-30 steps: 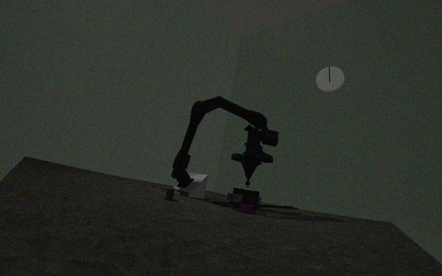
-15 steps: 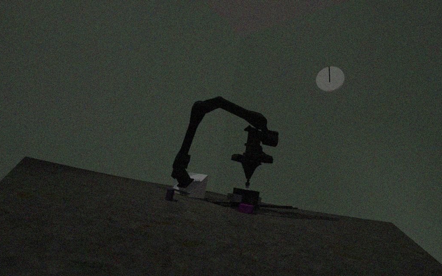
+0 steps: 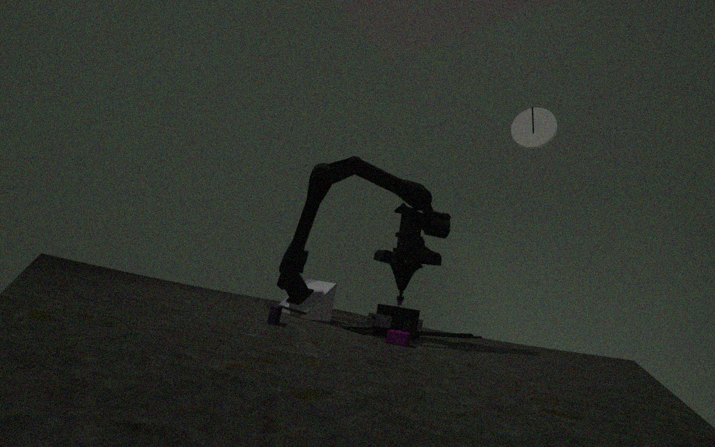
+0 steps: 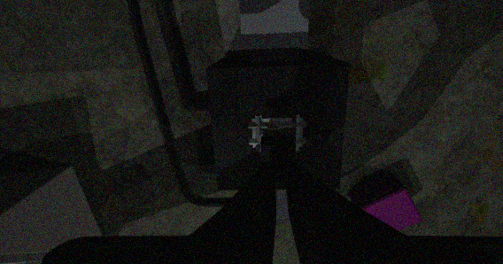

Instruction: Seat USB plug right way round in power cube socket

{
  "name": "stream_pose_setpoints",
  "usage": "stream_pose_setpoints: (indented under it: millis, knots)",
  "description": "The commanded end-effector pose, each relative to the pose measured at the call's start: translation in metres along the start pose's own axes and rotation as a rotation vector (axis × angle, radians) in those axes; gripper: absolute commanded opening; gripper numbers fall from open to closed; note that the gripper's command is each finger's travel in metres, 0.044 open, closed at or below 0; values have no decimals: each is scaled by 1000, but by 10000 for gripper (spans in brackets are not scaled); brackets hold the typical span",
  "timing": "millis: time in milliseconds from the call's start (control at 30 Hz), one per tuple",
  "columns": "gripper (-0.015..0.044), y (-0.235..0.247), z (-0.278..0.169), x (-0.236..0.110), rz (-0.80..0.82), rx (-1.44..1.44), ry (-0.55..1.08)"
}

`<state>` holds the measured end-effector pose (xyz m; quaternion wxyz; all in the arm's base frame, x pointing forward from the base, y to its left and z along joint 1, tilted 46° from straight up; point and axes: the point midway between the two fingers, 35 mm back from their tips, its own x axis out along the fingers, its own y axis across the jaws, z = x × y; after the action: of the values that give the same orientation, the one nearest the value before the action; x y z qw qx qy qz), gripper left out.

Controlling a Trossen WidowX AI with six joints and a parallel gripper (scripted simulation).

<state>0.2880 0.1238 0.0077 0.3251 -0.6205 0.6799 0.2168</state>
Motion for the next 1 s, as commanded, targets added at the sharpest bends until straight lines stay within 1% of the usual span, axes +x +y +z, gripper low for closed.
stream_pose_setpoints:
  millis: [0,967]
  knots:
    - [0,-1,-1,1,-5,-1,3]
    - [0,-1,-1,4,-5,-1,3]
